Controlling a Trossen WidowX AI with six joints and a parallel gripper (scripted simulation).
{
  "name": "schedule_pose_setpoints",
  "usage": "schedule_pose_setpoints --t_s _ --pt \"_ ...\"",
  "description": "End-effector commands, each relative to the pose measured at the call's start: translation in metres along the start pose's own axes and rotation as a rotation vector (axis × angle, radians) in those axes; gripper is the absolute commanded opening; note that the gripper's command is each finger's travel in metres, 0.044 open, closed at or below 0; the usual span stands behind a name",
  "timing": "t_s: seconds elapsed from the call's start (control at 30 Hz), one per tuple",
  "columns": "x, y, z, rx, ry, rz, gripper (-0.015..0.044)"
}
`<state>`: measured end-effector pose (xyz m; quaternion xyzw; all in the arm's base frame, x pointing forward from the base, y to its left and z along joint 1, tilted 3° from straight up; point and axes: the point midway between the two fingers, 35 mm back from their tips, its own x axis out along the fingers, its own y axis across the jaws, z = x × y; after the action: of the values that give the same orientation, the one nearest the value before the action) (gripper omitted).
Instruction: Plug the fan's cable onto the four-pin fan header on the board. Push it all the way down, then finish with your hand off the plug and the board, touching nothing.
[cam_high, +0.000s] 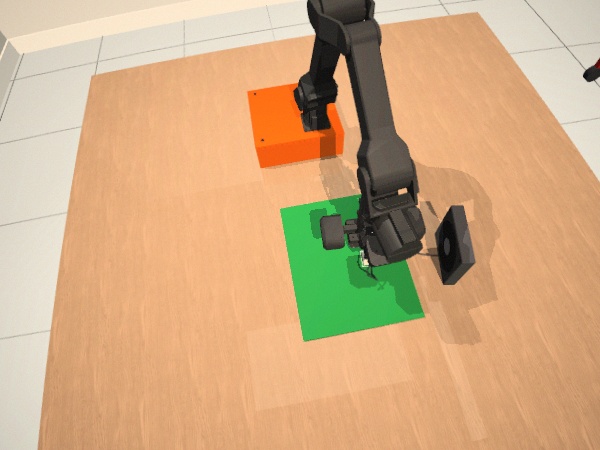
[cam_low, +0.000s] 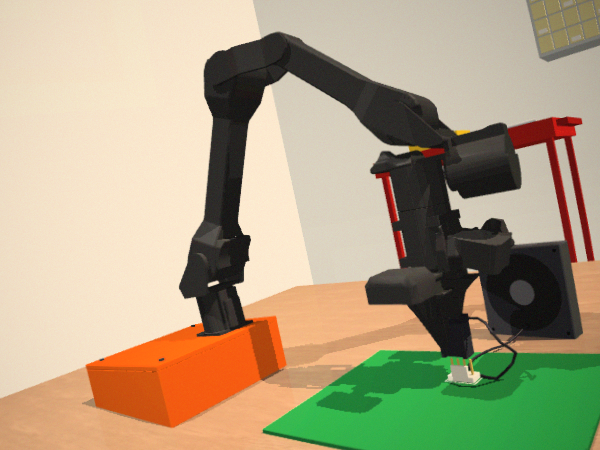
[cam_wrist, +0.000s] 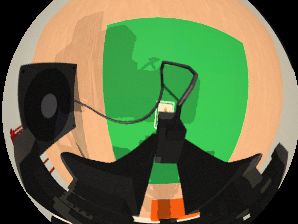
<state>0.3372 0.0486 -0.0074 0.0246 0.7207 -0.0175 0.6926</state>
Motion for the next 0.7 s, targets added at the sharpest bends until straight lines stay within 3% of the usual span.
schedule_pose_setpoints --t_s 0.0,0.67 --pt "0.0011 -0.0004 0.0003 0.005 -0.005 -0.003 0.0000" --pt "0.0009 0.0002 0.0032 0.010 -0.006 -0.003 0.0000"
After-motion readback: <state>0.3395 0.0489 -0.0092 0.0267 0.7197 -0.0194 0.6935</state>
